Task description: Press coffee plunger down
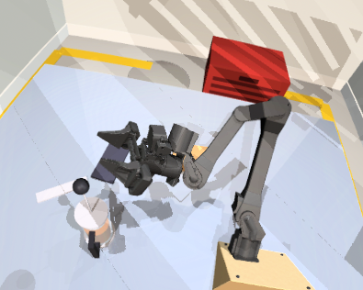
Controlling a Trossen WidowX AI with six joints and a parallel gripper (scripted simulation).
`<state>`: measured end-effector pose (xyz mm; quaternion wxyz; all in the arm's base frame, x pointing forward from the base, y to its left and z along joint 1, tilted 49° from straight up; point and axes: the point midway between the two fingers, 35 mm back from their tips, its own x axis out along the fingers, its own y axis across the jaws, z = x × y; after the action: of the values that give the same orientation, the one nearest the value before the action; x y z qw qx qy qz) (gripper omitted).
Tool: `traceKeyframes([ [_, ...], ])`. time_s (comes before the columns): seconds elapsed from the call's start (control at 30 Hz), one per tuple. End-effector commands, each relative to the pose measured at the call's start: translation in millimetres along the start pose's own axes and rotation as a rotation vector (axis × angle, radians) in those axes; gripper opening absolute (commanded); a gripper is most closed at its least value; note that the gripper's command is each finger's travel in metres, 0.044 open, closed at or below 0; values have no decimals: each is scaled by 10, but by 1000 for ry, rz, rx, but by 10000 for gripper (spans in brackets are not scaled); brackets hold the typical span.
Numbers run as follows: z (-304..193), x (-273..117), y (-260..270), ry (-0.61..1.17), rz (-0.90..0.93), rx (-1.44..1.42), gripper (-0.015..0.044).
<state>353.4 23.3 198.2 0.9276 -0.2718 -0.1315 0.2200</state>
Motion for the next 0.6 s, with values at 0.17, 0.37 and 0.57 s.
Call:
traceKeyframes([
  [0.17,127,332,90,18,13,97,440],
  [0.37,162,897,317,221,-29,288,440],
  [0.57,160,1170,843,580,-107,385,440],
])
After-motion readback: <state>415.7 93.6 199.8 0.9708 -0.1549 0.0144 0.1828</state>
